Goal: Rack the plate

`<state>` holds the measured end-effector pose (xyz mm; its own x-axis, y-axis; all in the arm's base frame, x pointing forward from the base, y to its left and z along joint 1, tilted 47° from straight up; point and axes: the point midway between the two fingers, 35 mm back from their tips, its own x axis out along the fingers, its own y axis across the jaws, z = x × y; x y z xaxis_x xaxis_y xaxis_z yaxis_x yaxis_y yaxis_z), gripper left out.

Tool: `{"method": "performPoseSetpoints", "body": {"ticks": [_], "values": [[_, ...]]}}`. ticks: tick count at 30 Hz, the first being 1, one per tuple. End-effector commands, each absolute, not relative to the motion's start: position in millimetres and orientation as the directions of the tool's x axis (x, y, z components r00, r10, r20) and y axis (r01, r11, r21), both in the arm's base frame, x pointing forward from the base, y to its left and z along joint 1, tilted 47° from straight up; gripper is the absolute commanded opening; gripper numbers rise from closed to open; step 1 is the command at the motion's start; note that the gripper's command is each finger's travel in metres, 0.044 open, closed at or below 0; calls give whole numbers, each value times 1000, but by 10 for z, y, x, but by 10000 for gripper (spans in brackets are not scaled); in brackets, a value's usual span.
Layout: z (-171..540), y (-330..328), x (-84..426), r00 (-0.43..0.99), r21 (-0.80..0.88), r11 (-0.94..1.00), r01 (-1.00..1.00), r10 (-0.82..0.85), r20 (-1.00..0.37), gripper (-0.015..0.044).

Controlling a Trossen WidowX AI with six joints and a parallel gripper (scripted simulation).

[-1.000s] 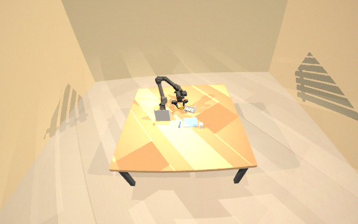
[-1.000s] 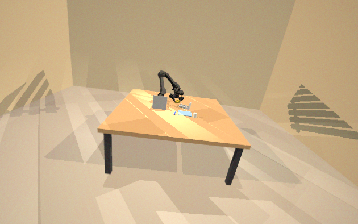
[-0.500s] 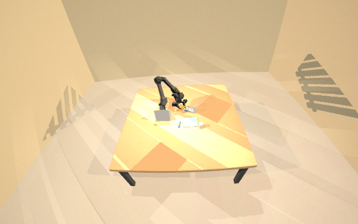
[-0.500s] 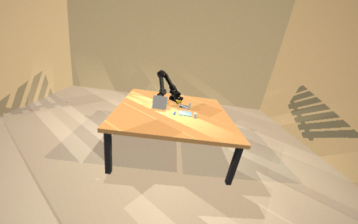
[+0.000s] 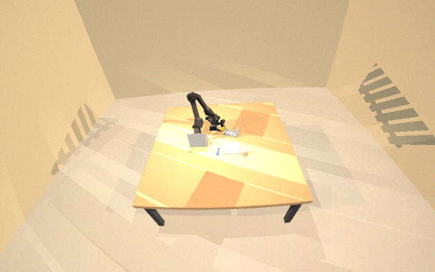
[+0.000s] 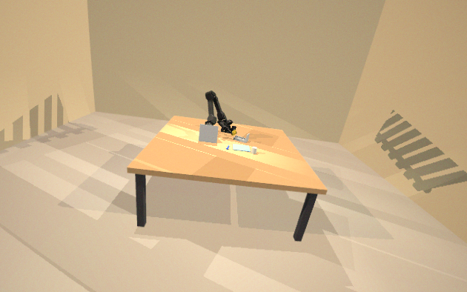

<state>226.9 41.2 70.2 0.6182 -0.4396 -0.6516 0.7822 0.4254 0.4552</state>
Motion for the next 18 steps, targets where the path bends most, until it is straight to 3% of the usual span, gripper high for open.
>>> {"method": "performPoseSetpoints", "body": {"ticks": [1, 18], "values": [[737, 461, 2256, 679, 509, 452, 733, -441, -587, 0], [936, 666, 2173, 850, 683, 514, 519, -397, -347, 0]]}}
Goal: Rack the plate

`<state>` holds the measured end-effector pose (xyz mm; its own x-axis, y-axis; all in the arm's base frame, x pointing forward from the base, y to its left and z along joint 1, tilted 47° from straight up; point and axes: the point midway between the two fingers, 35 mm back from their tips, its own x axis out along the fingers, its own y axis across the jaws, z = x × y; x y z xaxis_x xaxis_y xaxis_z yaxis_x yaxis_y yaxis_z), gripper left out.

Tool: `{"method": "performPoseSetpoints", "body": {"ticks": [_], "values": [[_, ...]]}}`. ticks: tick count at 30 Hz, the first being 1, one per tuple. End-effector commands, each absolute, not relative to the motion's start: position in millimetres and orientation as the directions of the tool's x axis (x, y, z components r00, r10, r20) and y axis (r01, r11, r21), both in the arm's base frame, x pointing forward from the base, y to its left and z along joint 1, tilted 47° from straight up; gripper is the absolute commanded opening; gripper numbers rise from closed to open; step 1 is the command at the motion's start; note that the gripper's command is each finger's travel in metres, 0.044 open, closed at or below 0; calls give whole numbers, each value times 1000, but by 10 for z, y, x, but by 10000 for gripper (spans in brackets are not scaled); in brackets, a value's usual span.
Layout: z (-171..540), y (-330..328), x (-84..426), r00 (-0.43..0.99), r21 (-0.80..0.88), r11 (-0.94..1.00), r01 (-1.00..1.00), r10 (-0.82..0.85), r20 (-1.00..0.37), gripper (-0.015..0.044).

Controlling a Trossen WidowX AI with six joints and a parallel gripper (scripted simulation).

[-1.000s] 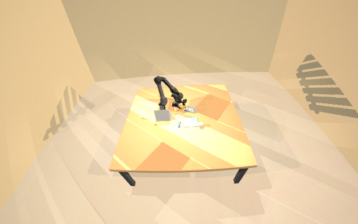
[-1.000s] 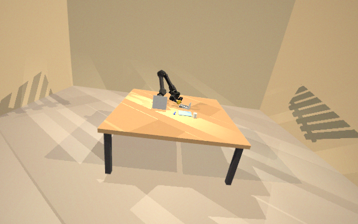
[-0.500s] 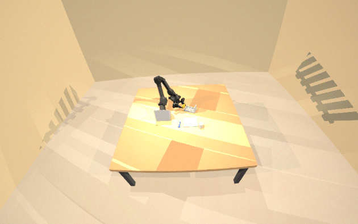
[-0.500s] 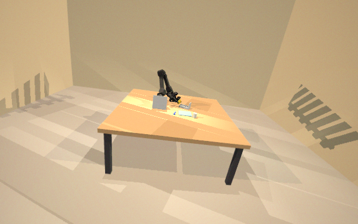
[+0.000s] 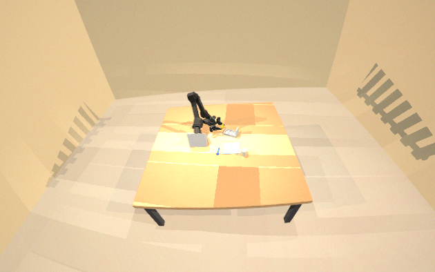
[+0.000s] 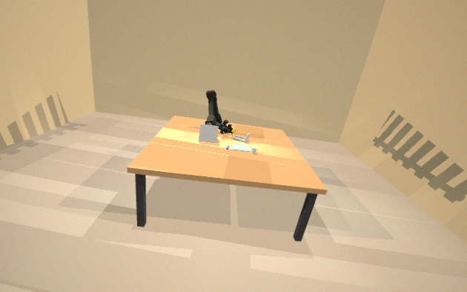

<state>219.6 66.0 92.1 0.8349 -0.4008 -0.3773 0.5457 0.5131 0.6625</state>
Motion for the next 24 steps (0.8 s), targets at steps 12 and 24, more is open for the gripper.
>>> {"method": "performPoseSetpoints", "body": {"ticks": [12, 24], "values": [[914, 647, 2233, 848, 680, 514, 523, -397, -352, 0], [886, 583, 2406, 850, 687, 509, 519, -395, -350, 0]]}}
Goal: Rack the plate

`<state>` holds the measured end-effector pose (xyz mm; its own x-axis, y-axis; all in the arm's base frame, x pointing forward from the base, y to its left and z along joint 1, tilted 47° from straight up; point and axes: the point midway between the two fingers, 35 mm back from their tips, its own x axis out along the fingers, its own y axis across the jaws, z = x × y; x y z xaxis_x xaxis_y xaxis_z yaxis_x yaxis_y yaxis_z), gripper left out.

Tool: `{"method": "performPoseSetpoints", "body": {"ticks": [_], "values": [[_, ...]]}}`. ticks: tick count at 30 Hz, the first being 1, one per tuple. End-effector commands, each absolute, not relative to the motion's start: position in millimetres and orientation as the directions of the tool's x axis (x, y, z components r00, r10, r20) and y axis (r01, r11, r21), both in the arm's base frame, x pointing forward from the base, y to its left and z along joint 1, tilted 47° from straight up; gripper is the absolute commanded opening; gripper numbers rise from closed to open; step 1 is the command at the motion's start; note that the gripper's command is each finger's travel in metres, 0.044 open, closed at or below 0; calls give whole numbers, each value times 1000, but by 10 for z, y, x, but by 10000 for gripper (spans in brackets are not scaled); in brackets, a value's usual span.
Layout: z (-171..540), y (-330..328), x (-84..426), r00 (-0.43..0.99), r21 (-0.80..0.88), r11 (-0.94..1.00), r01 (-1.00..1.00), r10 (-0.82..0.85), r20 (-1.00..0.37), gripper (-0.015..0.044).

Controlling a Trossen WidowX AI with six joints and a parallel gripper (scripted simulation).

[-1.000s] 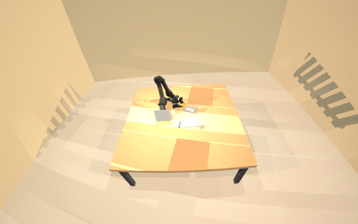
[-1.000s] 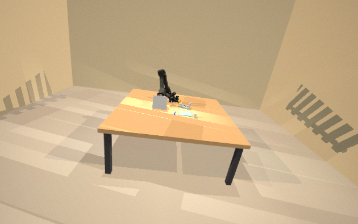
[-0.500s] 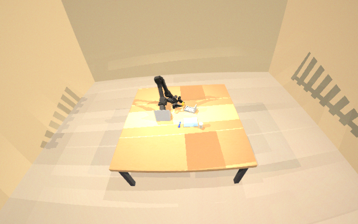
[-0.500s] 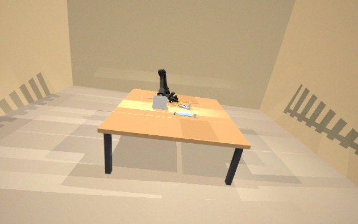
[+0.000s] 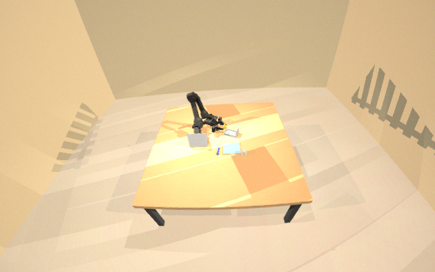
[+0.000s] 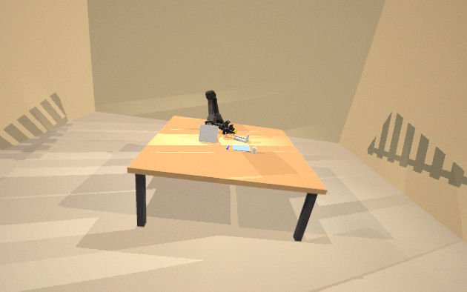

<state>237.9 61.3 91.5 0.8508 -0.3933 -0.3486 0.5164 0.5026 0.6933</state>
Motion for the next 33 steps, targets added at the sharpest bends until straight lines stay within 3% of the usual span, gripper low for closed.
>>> {"method": "performPoseSetpoints", "body": {"ticks": [1, 33], "values": [[886, 583, 2406, 850, 687, 509, 519, -395, -350, 0], [724, 505, 2704, 854, 710, 488, 507, -393, -340, 0]]}}
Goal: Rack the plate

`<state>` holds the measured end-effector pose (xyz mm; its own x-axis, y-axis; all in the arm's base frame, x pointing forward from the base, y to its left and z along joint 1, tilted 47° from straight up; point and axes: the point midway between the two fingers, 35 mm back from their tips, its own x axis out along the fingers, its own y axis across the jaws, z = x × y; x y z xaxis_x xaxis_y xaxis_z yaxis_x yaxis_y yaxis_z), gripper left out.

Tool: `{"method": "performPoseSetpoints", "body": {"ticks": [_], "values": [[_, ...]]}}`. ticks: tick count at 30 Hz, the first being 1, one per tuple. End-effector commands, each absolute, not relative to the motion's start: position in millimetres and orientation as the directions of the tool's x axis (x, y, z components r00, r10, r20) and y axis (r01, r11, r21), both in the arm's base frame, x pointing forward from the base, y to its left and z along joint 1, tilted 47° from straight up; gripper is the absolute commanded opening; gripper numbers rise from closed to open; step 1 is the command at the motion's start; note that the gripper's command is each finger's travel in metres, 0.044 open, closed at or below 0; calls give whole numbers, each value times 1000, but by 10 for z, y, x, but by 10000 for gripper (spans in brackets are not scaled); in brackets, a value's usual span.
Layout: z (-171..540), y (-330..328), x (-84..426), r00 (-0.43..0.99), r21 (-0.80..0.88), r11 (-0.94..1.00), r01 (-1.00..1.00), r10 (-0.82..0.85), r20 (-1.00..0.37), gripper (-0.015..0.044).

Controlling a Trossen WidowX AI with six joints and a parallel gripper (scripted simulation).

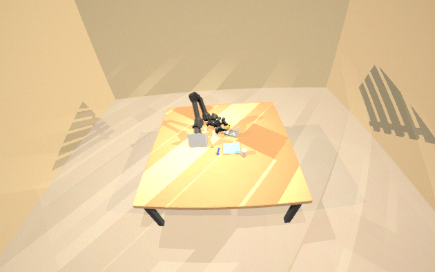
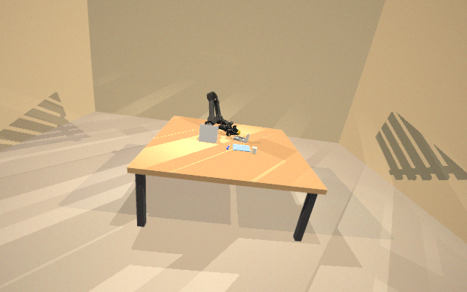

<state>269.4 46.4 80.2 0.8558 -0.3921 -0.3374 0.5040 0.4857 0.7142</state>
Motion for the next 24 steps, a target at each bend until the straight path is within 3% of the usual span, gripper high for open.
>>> {"method": "performPoseSetpoints", "body": {"ticks": [1, 17, 24], "values": [[683, 546, 2712, 855, 712, 487, 506, -392, -340, 0], [662, 540, 2697, 853, 701, 496, 512, -390, -347, 0], [668, 542, 2700, 854, 705, 492, 510, -391, -345, 184]]}}
